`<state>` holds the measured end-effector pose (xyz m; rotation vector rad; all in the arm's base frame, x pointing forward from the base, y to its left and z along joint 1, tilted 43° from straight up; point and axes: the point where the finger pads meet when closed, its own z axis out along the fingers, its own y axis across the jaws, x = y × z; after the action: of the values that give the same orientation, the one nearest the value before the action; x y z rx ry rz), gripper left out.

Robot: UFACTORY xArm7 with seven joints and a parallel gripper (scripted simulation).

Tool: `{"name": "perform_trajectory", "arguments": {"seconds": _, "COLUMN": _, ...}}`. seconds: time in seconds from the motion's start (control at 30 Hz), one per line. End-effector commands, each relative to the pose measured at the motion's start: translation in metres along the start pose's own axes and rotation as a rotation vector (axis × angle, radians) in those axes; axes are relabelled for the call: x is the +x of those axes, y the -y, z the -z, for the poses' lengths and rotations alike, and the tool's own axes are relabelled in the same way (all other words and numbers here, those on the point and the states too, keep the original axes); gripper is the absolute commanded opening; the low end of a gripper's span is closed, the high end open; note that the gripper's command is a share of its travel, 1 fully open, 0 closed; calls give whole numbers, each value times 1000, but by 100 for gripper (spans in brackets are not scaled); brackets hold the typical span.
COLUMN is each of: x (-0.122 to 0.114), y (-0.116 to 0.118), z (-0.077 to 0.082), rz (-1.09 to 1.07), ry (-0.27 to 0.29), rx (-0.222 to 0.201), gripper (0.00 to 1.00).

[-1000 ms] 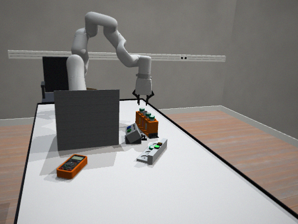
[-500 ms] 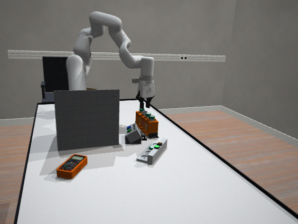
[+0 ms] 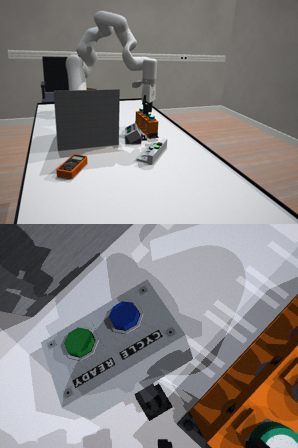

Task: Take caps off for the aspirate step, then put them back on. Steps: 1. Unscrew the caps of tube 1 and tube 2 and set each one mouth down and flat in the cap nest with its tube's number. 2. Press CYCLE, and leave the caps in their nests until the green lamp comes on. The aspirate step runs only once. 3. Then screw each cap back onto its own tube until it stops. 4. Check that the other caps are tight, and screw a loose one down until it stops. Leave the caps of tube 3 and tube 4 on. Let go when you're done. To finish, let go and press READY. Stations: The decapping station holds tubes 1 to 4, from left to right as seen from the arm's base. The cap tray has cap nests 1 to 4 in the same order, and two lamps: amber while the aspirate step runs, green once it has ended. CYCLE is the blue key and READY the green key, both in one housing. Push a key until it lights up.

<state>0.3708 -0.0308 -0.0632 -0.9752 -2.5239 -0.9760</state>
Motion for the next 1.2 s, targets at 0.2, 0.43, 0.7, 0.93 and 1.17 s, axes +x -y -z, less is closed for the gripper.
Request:
{"name": "perform_trajectory", "arguments": {"seconds": 0.2, "x": -40, "y": 53, "z": 1, "rz": 7, "ry": 1, "rx": -6, "gripper": 46}}
{"name": "perform_trajectory", "arguments": {"seconds": 0.43, "x": -73, "y": 102, "z": 0, "rz": 7, "ry": 1, "rx": -6, "gripper": 46}}
{"name": "perform_trajectory", "arguments": {"seconds": 0.7, "x": -95, "y": 134, "z": 0, "rz": 7, "ry": 1, "rx": -5, "gripper": 46}}
{"name": "perform_trajectory", "arguments": {"seconds": 0.93, "x": -95, "y": 134, "z": -10, "rz": 7, "ry": 1, "rx": -5, "gripper": 46}}
{"name": "perform_trajectory", "arguments": {"seconds": 1.17, "x": -94, "y": 134, "z": -45, "rz": 7, "ry": 1, "rx": -5, "gripper": 46}}
